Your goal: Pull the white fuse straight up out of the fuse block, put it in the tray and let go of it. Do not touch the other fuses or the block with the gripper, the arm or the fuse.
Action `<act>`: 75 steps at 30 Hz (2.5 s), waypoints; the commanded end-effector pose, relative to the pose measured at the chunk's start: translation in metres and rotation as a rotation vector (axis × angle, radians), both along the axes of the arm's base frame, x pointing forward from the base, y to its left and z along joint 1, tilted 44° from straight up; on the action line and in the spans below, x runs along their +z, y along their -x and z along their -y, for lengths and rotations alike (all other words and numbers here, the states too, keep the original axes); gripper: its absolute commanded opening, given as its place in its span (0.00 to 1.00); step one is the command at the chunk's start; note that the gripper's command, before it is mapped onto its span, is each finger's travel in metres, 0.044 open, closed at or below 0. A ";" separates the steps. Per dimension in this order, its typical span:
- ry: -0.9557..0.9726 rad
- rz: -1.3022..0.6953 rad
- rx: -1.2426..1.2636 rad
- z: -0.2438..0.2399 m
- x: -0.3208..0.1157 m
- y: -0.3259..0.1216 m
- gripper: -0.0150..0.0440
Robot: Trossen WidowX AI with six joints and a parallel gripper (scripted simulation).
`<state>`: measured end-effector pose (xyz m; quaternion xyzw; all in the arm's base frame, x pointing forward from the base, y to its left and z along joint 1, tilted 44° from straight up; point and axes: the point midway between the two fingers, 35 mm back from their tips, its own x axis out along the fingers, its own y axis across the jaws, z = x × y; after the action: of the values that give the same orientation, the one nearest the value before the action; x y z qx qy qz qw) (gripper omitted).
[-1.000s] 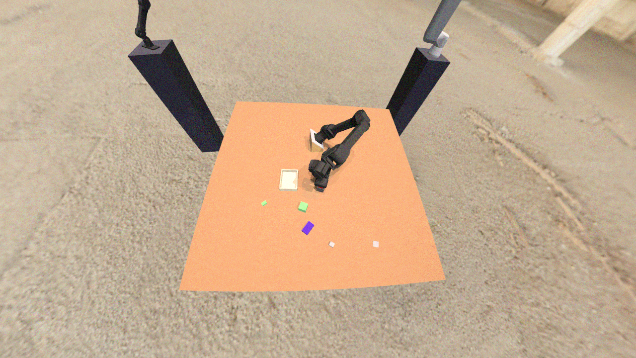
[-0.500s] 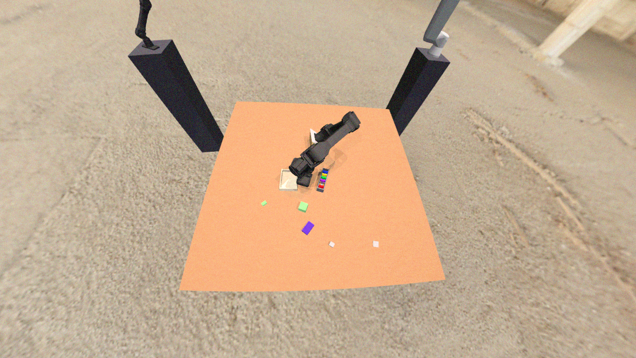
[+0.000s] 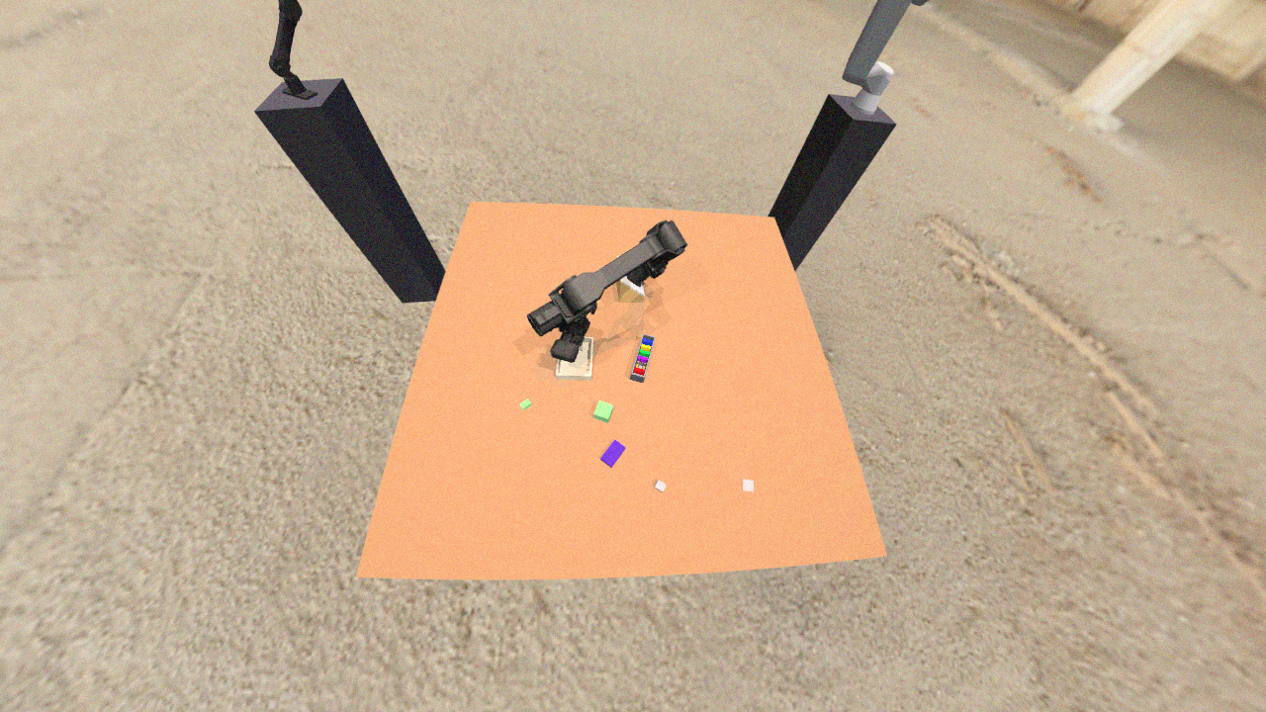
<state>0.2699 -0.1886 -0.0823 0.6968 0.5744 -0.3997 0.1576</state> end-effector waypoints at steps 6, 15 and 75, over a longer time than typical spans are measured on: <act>0.001 0.004 0.012 0.003 -0.011 0.003 0.25; 0.001 0.005 0.012 -0.007 -0.022 0.003 0.25; 0.001 0.005 0.005 0.005 -0.008 0.003 0.81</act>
<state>0.2666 -0.1935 -0.0904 0.6961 0.5757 -0.3979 0.1603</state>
